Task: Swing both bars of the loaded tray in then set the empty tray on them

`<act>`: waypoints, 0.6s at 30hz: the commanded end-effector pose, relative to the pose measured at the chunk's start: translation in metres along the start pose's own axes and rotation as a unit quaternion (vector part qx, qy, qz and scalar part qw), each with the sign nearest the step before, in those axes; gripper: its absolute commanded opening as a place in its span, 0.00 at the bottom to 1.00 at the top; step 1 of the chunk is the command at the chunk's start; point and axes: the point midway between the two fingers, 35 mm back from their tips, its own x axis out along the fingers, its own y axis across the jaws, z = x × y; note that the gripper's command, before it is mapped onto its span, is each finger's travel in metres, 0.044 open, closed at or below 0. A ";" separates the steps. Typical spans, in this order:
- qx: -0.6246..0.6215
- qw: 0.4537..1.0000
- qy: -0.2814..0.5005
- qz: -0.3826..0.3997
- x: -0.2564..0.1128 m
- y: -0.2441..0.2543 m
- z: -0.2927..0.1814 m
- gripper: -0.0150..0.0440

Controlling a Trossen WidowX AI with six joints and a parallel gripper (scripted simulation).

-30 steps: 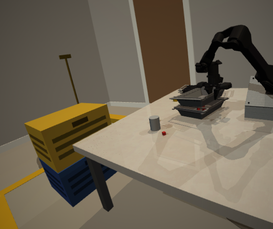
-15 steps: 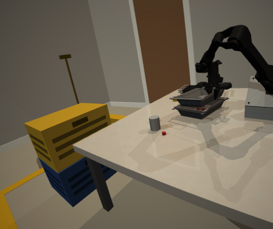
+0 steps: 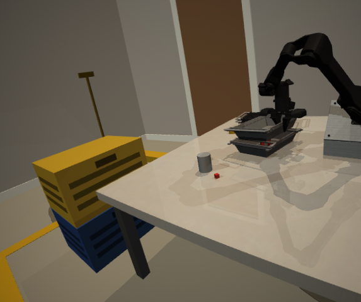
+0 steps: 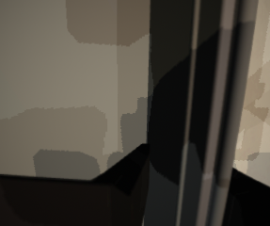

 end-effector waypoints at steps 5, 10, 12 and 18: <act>-0.001 1.000 0.001 -0.009 0.004 -0.003 -0.002 0.30; -0.001 1.000 0.001 -0.009 0.004 -0.003 -0.002 0.43; -0.001 1.000 0.001 -0.009 0.004 -0.003 -0.002 0.48; -0.001 1.000 0.001 -0.009 0.004 -0.003 -0.002 0.63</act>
